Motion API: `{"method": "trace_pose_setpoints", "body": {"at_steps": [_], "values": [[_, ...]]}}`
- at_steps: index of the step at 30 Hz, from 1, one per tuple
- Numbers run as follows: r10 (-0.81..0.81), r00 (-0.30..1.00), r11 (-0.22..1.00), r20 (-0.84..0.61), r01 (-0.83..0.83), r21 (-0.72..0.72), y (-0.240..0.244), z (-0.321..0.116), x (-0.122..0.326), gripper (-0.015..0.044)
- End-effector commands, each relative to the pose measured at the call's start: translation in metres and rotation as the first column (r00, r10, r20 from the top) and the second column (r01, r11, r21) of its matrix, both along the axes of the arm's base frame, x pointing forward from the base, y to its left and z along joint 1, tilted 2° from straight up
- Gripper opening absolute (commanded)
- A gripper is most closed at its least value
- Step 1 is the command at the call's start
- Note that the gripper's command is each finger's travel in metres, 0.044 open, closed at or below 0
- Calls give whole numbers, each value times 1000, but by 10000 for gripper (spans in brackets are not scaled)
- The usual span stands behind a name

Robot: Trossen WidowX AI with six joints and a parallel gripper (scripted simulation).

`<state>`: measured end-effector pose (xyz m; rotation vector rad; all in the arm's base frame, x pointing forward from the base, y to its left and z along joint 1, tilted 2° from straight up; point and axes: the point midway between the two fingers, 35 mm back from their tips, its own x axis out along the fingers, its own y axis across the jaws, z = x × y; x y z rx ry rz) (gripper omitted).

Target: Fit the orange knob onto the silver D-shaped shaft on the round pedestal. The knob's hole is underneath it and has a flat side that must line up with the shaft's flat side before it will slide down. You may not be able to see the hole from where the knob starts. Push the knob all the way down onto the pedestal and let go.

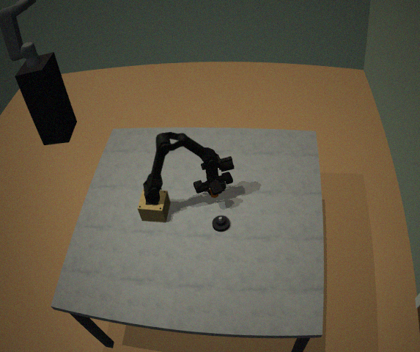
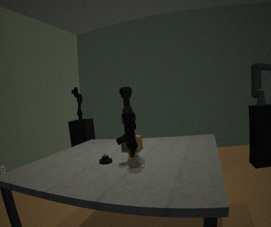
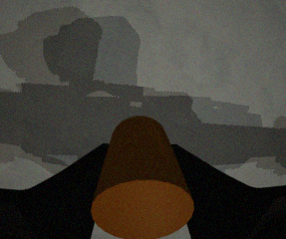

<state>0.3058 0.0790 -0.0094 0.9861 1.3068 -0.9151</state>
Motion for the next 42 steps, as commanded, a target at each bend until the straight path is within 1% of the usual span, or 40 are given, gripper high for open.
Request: {"method": "trace_pose_setpoints", "body": {"at_steps": [1,32,42], "values": [[-4,1000,1000,14,4,1,1,16,3,0],[-4,1000,1000,15,4,1,1,113,-3,0],[-4,1000,1000,15,4,1,-4,113,-1,0]]}}
